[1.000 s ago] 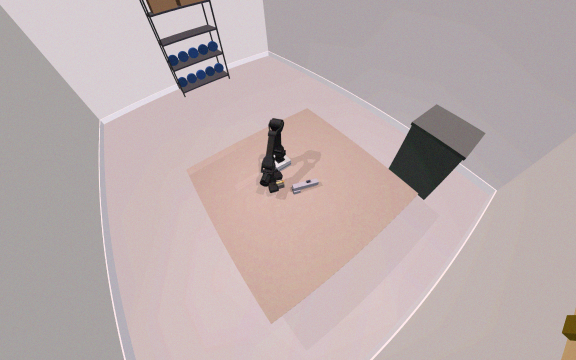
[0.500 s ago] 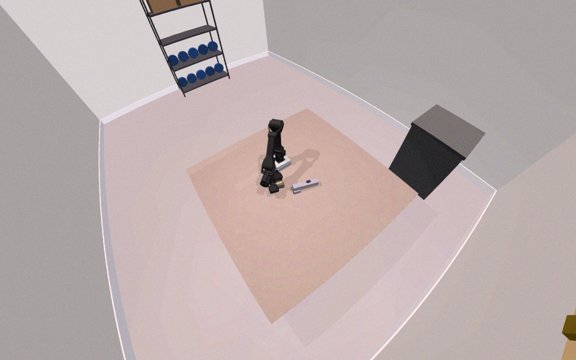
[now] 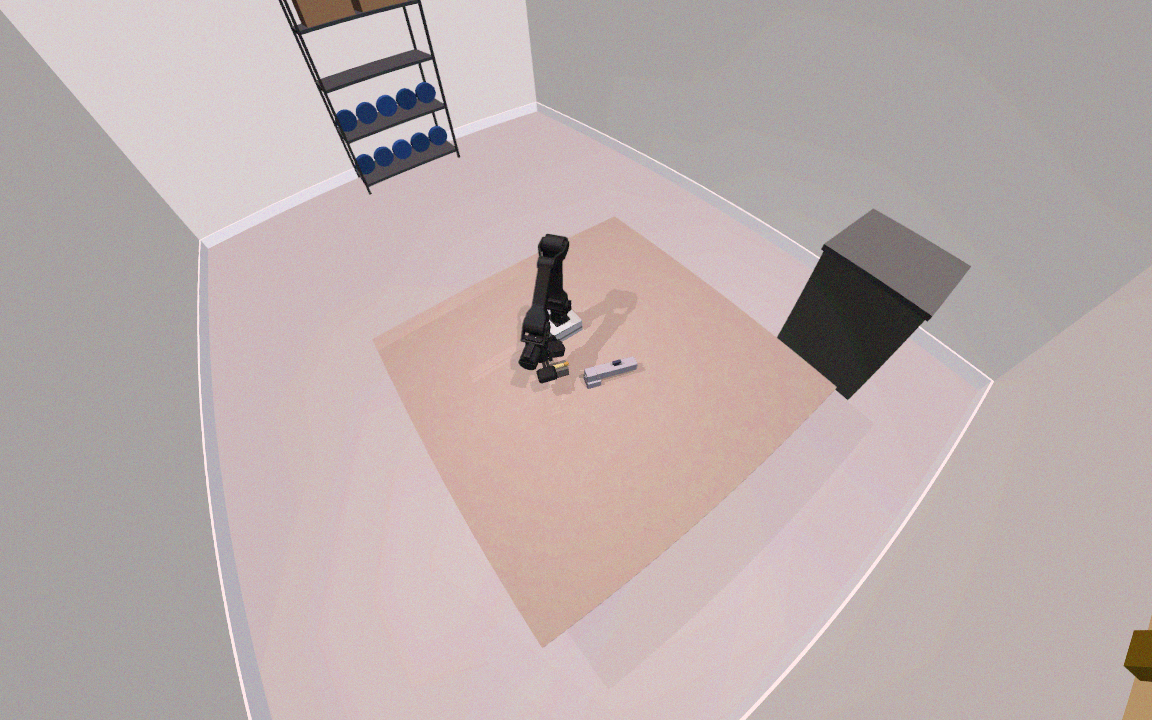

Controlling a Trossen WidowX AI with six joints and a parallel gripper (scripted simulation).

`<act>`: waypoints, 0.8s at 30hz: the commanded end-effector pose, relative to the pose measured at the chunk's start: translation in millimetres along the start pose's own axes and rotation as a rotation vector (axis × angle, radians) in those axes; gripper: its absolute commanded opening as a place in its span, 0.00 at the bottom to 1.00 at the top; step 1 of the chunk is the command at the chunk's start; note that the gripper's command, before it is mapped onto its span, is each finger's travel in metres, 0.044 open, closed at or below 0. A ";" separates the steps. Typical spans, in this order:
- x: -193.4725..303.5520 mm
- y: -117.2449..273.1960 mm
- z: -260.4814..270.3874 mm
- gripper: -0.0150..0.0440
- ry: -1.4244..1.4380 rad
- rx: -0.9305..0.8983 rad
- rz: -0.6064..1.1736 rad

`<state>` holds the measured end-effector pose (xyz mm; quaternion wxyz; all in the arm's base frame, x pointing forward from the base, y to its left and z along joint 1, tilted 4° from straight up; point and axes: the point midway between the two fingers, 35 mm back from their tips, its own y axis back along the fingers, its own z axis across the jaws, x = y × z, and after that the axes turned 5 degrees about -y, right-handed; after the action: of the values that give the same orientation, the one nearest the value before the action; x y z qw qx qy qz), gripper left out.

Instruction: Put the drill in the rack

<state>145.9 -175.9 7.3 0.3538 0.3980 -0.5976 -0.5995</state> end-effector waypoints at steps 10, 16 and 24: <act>1.0 57.0 -2.1 1.00 0.004 0.005 0.003; -14.8 51.3 -34.2 1.00 -0.012 0.087 0.055; -78.2 65.8 -99.7 1.00 -0.040 0.321 0.079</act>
<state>237.9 -163.8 70.3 0.3207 0.4026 -0.6848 -0.5158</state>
